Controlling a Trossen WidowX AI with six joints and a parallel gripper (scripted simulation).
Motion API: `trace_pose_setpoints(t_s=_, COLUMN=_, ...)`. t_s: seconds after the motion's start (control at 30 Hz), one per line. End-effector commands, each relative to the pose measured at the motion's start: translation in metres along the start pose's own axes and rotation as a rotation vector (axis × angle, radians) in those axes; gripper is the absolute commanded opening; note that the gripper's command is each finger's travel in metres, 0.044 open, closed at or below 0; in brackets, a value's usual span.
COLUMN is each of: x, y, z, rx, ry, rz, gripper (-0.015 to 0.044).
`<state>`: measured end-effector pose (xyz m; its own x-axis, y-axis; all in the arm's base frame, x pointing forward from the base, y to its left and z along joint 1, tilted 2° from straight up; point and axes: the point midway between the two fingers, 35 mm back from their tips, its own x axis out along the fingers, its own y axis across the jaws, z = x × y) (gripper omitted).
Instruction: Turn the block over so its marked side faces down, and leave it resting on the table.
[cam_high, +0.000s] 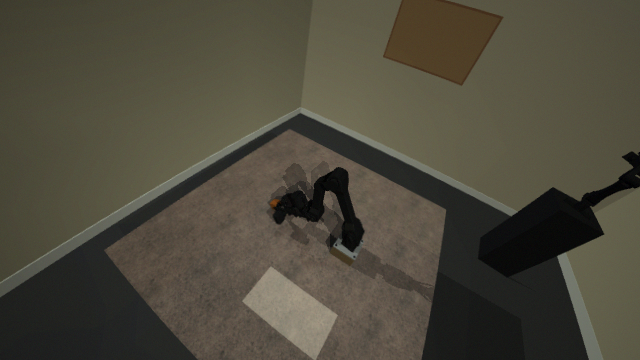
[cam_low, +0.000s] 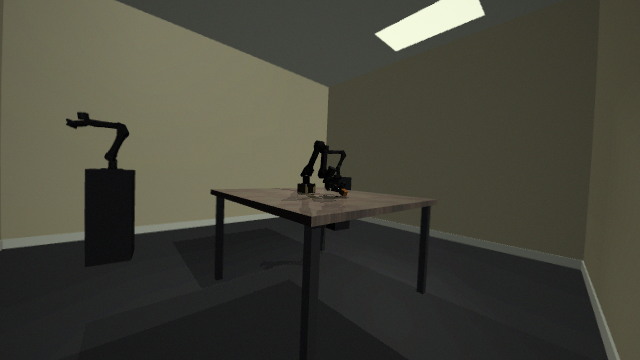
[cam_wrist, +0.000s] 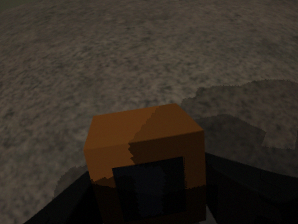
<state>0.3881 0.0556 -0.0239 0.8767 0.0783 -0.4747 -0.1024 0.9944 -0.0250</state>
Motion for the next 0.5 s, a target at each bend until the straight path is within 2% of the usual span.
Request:
trace_pose_setpoints(t_s=0.0, x=-0.0002, y=-0.0003, z=0.0003, rx=-0.003, ry=-0.003, rz=-0.003, gripper=0.0)
trace_pose_setpoints(t_s=0.03, x=-0.0002, y=-0.0003, z=0.0003, rx=-0.003, ry=-0.003, rz=-0.003, gripper=0.0)
trace_pose_setpoints(t_s=0.47, x=-0.0002, y=-0.0003, z=0.0003, rx=-0.003, ry=-0.003, rz=-0.003, gripper=0.0341)
